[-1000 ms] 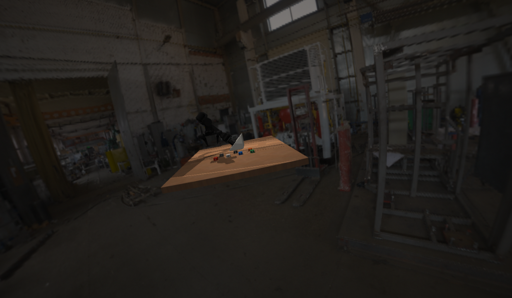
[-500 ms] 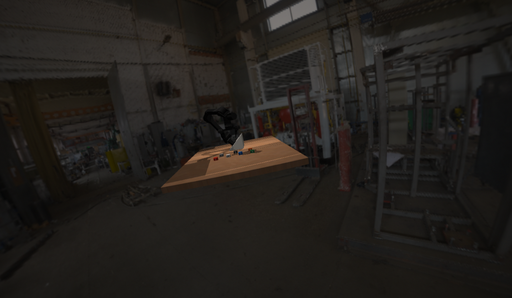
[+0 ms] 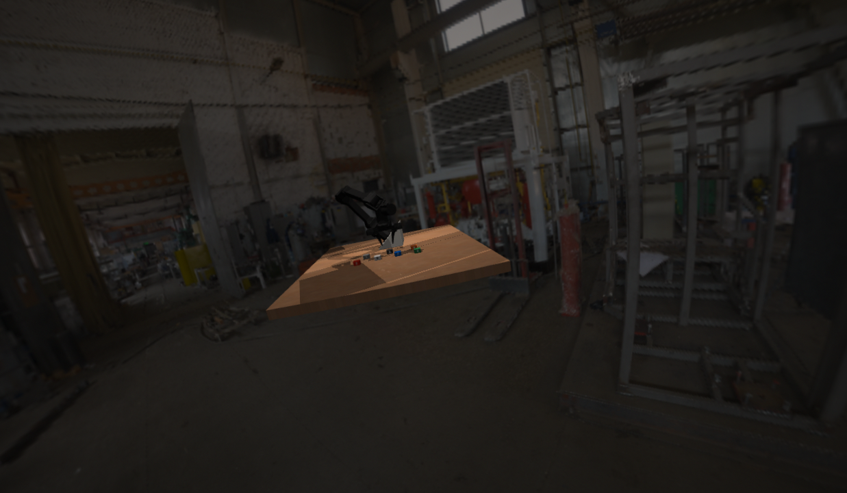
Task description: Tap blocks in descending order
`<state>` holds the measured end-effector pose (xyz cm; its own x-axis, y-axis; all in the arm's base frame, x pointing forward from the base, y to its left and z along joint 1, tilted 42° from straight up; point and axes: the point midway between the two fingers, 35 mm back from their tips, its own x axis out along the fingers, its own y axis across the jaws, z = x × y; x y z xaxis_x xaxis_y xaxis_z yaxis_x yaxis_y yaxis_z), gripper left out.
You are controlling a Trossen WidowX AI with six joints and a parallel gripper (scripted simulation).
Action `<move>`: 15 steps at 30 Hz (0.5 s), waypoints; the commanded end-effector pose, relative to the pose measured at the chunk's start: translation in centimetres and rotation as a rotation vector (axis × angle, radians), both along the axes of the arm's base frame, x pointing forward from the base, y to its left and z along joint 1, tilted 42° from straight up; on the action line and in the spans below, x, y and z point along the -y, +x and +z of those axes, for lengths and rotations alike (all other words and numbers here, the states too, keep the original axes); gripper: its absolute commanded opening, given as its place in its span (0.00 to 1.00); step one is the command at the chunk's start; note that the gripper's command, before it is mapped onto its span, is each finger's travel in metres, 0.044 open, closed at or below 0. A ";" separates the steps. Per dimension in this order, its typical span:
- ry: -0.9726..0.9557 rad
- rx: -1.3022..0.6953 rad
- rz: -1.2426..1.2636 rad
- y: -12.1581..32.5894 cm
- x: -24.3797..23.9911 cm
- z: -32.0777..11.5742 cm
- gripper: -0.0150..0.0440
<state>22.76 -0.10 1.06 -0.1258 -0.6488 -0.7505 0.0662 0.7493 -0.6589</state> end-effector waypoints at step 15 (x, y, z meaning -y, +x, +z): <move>0.001 0.009 0.014 0.1 0.4 -0.7 0.29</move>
<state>22.96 -0.27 0.60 -0.1087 -0.6469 -0.7547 0.0671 0.7527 -0.6549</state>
